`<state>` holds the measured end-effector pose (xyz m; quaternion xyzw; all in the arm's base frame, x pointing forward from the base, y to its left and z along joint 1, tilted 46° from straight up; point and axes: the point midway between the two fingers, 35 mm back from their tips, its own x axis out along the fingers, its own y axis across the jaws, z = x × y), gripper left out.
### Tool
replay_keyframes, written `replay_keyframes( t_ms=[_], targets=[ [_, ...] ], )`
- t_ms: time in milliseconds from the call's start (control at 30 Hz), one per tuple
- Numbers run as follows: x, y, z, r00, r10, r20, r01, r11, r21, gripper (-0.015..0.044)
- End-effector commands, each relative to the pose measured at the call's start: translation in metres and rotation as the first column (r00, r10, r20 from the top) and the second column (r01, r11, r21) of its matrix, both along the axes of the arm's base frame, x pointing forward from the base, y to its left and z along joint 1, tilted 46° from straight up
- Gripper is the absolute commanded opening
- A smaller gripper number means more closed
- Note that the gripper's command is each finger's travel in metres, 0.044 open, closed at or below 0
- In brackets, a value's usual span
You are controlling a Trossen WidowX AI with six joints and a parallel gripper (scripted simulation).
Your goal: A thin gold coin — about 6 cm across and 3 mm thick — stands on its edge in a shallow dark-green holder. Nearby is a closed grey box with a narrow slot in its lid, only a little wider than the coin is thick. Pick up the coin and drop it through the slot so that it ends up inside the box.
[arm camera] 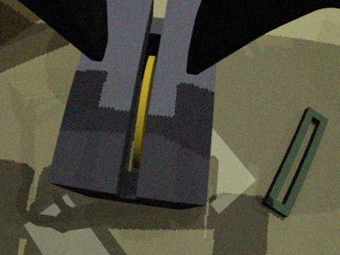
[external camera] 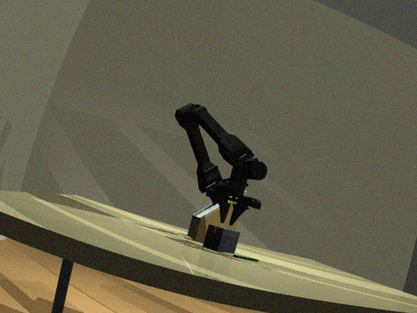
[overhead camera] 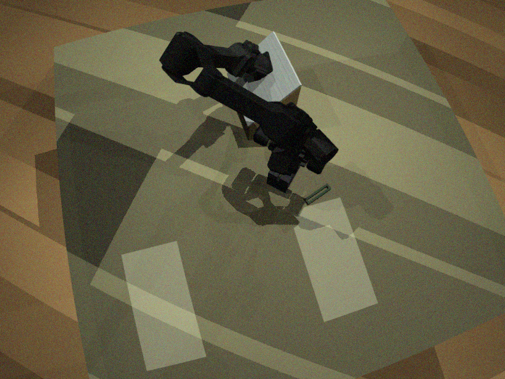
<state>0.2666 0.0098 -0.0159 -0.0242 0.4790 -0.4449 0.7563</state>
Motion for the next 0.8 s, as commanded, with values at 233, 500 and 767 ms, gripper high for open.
replay_keyframes(
  t_ms=[233,500,767],
  targets=[
    [-0.003,0.013,0.013,1.0,0.0,0.0,0.0,1.0,0.001,0.0344],
    [-0.011,0.037,0.038,1.0,0.002,-0.007,-0.002,1.0,-0.008,0.044],
    [-0.011,0.037,0.038,1.0,0.002,-0.007,-0.002,1.0,-0.008,0.044]
  ],
)
